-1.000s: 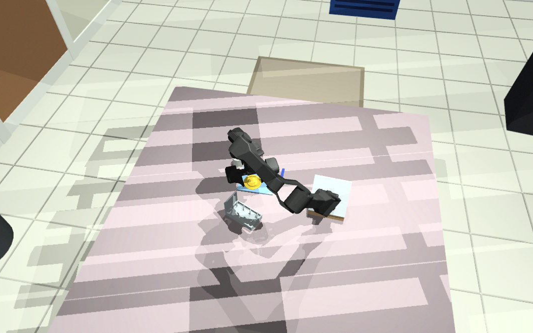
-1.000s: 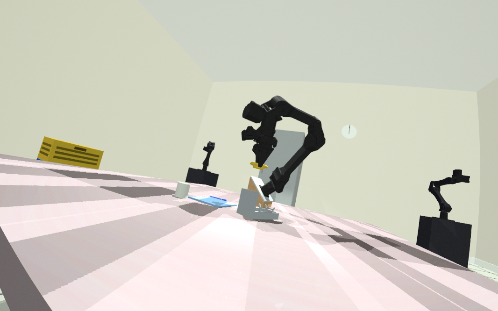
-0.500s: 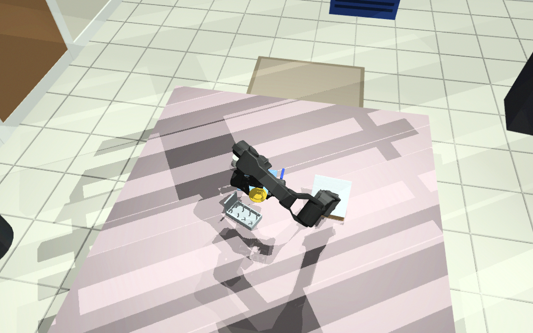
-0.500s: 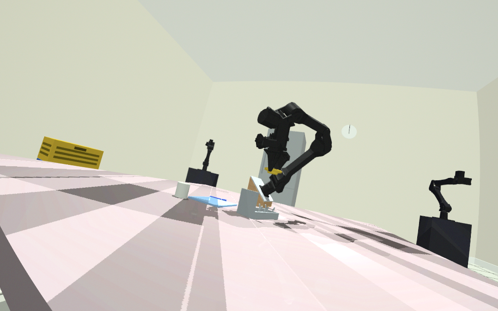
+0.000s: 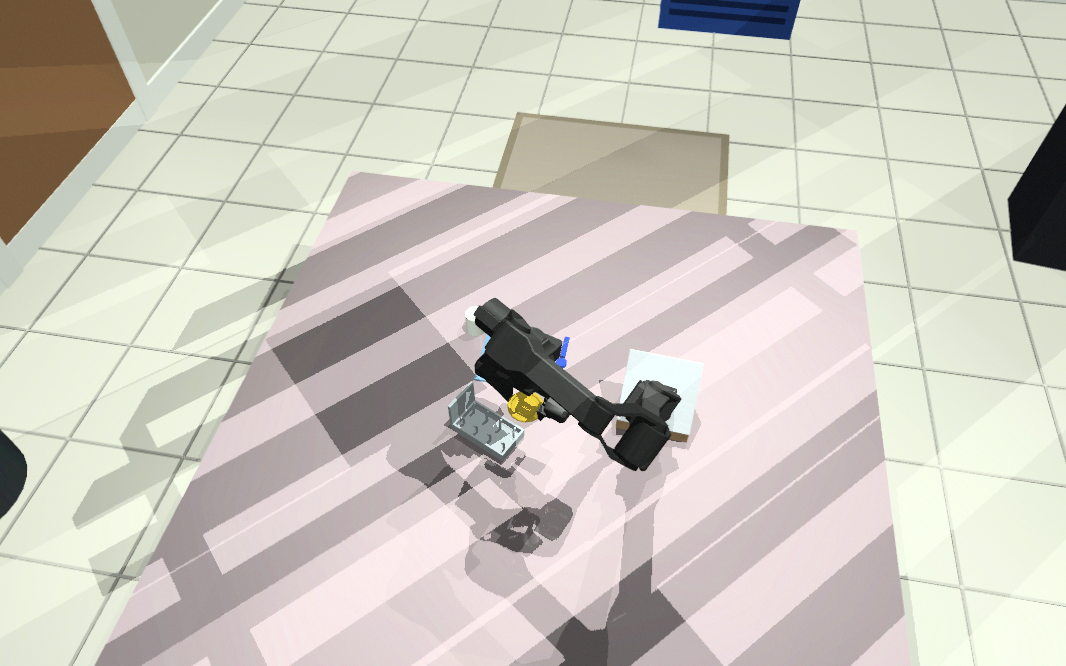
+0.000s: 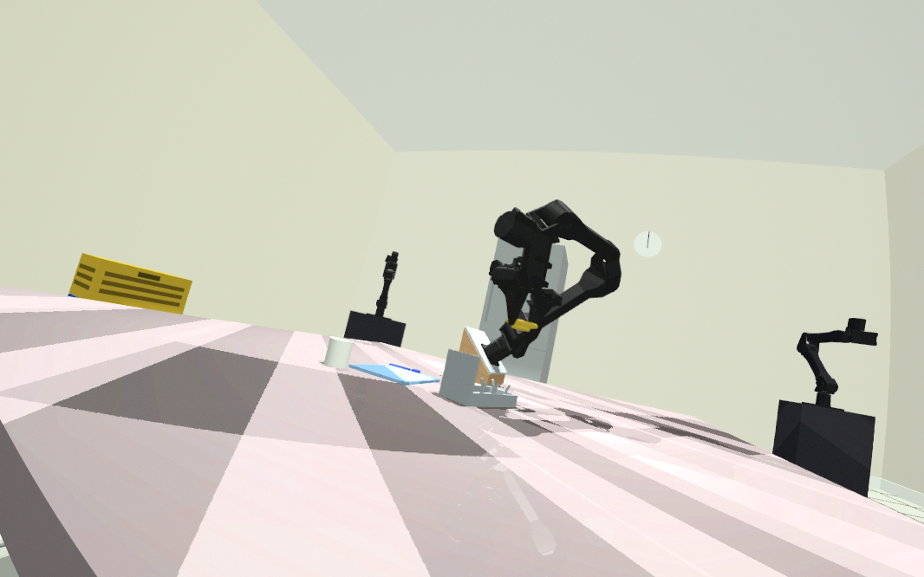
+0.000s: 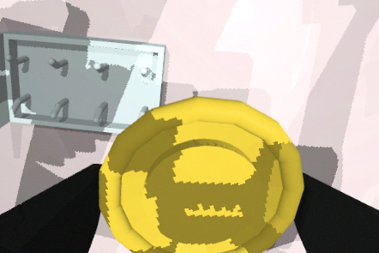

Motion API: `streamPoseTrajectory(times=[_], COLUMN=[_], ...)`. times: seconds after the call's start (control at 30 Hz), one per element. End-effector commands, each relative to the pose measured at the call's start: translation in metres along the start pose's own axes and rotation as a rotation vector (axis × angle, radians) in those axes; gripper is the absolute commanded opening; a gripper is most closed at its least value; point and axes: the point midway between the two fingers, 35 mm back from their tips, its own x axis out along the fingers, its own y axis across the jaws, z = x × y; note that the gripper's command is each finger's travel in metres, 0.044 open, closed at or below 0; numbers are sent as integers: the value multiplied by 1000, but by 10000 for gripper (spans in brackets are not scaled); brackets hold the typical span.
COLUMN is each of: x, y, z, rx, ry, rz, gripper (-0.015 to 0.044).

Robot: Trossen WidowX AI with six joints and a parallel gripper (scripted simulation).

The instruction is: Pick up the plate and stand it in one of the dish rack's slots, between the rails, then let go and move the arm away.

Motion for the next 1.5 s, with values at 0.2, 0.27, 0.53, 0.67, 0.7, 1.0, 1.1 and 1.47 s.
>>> streamPoseTrajectory(times=[0.2,0.27,0.53,0.67,0.7,1.0,1.1,1.47], x=[21,26,45,53,55,68,72,82], y=[-7,-8,-8,-7,-6,0,3,13], z=[12,17,32,39,40,50,52,51], rx=[-103,-140,-290,-365,-384,-549,-602,-787], ry=[-156,-204,-389,-477,-499,-681,-736,-918], rz=[-22,-26,-25,-15,-11,40,64,183], gripper=[0,0,0,0,0,0,0,0])
